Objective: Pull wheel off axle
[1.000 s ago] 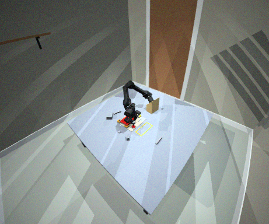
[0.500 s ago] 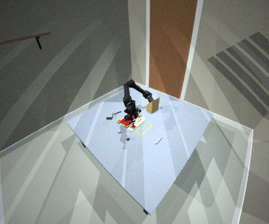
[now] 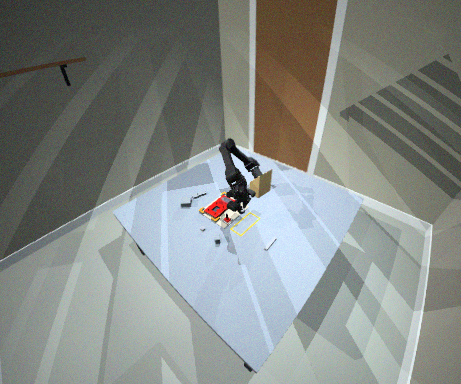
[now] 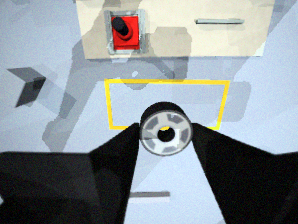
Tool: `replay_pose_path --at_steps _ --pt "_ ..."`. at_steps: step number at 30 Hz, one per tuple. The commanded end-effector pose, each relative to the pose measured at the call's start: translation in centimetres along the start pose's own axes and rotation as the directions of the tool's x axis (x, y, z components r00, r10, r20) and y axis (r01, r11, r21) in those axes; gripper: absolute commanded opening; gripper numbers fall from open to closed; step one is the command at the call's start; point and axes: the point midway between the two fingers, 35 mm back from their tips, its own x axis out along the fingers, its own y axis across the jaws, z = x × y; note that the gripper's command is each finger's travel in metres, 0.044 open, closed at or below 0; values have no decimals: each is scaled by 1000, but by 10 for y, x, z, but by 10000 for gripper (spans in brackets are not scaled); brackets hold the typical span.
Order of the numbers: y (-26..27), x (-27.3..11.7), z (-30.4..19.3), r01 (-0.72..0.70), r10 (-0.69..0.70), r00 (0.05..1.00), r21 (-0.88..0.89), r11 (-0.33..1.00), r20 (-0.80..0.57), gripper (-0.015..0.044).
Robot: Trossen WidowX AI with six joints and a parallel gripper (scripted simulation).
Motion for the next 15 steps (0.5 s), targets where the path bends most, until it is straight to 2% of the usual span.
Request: replay_pose_path --at_steps 1,15 --pt "-14 1 -18 5 -5 1000 2 1000 2 0" --pt "-15 28 -21 4 -4 1000 2 1000 2 0"
